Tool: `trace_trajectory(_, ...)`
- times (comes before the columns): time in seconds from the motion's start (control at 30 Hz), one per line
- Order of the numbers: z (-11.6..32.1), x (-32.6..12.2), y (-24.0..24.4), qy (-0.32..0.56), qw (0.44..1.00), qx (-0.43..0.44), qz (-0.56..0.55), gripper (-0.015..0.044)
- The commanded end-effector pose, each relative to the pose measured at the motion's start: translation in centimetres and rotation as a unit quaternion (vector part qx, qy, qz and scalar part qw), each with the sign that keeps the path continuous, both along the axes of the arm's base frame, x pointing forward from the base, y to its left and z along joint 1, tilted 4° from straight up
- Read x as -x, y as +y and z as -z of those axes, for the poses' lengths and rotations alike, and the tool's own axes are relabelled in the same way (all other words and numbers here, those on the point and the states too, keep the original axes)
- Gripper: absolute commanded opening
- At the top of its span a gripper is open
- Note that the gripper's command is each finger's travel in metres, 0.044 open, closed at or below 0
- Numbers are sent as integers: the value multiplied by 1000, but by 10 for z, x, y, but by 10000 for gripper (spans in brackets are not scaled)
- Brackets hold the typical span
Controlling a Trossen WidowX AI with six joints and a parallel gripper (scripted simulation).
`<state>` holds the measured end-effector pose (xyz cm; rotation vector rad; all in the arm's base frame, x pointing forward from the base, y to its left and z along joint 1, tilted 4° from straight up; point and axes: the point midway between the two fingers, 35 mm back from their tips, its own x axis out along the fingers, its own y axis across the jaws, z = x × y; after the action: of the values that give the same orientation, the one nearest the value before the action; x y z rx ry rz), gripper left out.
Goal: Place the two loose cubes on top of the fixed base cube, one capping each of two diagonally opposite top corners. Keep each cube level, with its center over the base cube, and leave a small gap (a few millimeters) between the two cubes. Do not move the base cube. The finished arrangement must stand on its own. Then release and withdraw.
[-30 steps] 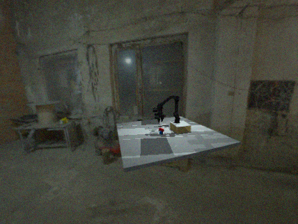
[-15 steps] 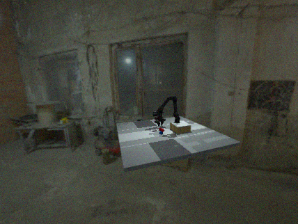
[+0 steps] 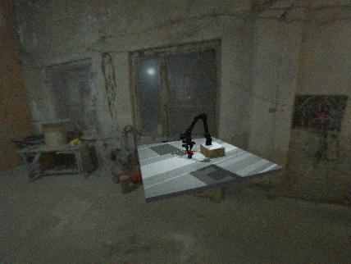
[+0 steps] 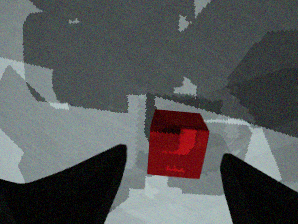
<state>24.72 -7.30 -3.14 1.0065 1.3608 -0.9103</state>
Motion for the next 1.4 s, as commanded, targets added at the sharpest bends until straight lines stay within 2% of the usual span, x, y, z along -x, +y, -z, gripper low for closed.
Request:
trace_trajectory(0.0, 8, 1, 1, 3, 1000, -1, 2, 265)
trace_trajectory(0.33, 22, 2, 2, 3, 1000, -1, 2, 265)
trace_trajectory(0.53, 22, 2, 2, 3, 1000, -1, 2, 107)
trace_trajectory(1.37, -5, -9, 3, -18, 1000, -2, -4, 105)
